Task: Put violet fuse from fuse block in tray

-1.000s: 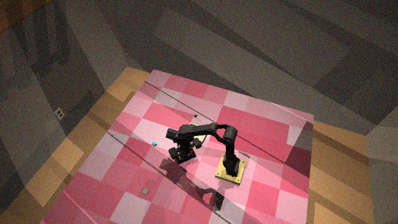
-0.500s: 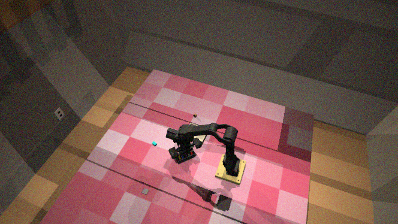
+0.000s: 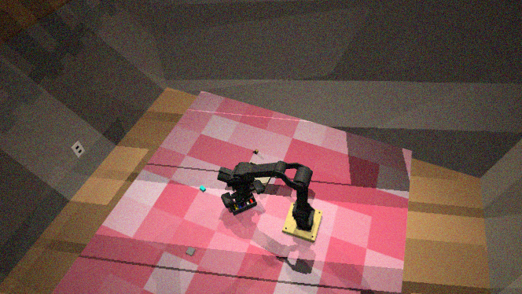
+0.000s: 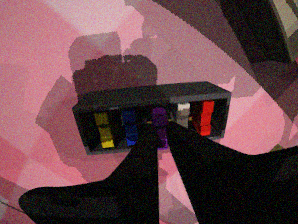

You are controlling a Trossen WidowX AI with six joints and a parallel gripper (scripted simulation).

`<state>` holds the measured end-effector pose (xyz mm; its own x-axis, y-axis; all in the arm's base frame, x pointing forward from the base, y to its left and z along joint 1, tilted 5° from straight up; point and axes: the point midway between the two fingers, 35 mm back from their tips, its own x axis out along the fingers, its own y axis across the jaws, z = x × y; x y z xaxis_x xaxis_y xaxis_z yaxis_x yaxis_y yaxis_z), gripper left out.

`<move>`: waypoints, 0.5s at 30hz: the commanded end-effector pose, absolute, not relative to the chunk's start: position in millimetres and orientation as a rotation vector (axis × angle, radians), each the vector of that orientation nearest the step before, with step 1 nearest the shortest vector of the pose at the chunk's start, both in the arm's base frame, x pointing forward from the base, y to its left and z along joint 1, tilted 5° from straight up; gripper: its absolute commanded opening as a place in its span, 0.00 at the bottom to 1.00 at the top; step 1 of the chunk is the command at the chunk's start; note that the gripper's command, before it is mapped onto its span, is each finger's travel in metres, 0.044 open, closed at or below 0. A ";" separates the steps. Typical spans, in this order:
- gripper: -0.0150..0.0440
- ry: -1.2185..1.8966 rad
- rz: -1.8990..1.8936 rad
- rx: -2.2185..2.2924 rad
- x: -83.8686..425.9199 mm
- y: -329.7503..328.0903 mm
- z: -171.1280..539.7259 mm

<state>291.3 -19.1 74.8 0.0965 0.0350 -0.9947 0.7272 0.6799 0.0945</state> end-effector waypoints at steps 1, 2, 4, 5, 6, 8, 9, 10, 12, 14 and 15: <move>0.25 1.395 -0.574 0.691 292.2 -19.1 78.8; 0.25 1.395 -0.574 0.691 292.2 -19.1 79.3; 0.25 1.395 -0.574 0.691 292.1 -19.1 80.3; 0.25 1.395 -0.574 0.691 292.0 -19.1 80.8; 0.25 1.395 -0.574 0.691 292.0 -19.1 81.3; 0.25 1.396 -0.574 0.691 291.9 -19.1 82.2; 0.25 1.396 -0.574 0.691 291.8 -19.2 82.7; 0.25 1.396 -0.574 0.691 291.8 -19.2 83.2; 0.25 1.396 -0.573 0.691 291.7 -19.2 84.2; 0.25 1.396 -0.573 0.691 291.6 -19.2 85.2; 0.25 1.396 -0.573 0.691 291.5 -19.2 85.7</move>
